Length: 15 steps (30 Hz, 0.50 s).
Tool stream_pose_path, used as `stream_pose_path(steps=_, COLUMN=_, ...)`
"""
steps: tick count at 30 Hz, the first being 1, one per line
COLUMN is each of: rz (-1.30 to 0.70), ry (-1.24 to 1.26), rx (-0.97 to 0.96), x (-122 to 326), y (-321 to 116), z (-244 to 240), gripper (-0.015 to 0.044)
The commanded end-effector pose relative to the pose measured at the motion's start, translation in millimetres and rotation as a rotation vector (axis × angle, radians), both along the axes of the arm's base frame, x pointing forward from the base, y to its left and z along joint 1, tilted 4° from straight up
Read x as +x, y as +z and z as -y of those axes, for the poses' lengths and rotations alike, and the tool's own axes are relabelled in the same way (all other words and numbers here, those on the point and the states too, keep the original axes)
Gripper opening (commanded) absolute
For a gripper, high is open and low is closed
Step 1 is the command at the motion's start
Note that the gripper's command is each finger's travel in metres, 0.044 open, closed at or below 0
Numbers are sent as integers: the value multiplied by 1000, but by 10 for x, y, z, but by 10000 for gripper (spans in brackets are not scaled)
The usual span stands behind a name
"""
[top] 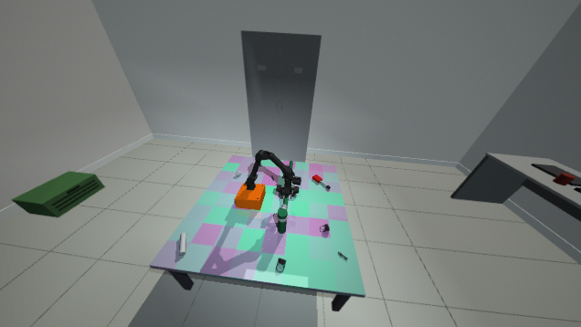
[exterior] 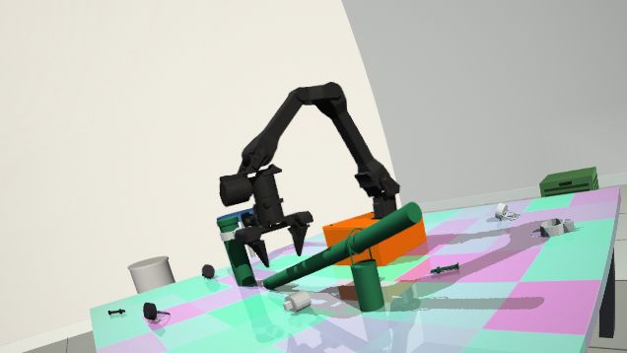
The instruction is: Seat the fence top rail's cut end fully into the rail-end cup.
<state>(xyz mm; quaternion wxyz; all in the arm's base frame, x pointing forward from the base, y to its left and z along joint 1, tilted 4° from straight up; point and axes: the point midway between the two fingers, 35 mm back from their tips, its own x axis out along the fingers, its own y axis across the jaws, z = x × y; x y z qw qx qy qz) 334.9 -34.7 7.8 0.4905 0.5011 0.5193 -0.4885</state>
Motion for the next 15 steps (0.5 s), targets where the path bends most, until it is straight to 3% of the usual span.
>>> stream_pose_path(steps=1, rz=-14, ry=-6, rx=-2, x=-32, y=-75, z=1, gripper=440)
stream_pose_path(steps=15, rz=-15, ry=-6, rx=-3, x=-32, y=-304, z=-7, gripper=440)
